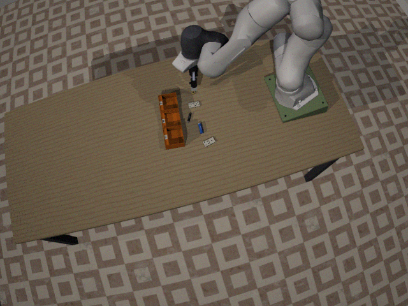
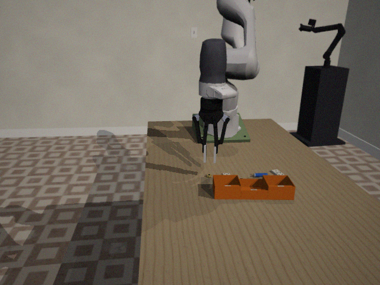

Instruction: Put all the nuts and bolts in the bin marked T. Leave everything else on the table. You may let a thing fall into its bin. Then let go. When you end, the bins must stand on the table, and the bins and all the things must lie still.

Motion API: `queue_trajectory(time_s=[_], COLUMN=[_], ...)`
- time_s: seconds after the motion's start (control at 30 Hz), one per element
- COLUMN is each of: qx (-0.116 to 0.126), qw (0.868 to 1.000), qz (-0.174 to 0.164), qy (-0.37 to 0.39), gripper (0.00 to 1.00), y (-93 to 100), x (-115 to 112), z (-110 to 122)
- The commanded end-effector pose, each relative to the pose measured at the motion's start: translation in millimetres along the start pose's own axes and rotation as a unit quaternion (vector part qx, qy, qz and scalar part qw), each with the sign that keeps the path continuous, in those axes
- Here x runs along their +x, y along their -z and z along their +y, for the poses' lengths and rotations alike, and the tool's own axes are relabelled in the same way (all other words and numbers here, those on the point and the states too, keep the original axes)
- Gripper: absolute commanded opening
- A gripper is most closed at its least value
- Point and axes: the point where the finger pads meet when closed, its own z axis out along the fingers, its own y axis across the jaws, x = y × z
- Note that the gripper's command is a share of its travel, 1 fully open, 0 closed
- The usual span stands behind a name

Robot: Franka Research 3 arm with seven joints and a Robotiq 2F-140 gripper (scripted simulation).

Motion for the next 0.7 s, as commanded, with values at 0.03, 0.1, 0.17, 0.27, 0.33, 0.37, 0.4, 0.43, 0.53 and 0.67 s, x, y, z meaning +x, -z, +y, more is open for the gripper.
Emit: queue_trajectory(time_s=[0.03, 0.1, 0.17, 0.27, 0.33, 0.37, 0.4, 0.43, 0.53, 0.67], qx=[0.000, 0.000, 0.000, 0.000, 0.000, 0.000, 0.000, 0.000, 0.000, 0.000], qw=[1.000, 1.000, 1.000, 1.000, 1.000, 1.000, 1.000, 1.000, 1.000, 1.000], qz=[0.005, 0.005, 0.005, 0.005, 0.005, 0.005, 0.005, 0.005, 0.005, 0.005], qy=[0.004, 0.004, 0.004, 0.004, 0.004, 0.004, 0.004, 0.004, 0.004, 0.004], gripper=[0.19, 0.19, 0.19, 0.19, 0.19, 0.19, 0.19, 0.19, 0.19, 0.19], y=[-13.3, -21.3, -29.3, -41.3, -45.6, -45.6, -45.6, -45.6, -47.0, -52.3], x=[4.2, 4.9, 5.9, 7.7, 9.0, 9.7, 10.4, 11.0, 11.2, 10.5], z=[-0.4, -0.2, 0.1, 0.5, 0.8, 0.9, 1.0, 1.1, 1.2, 1.1])
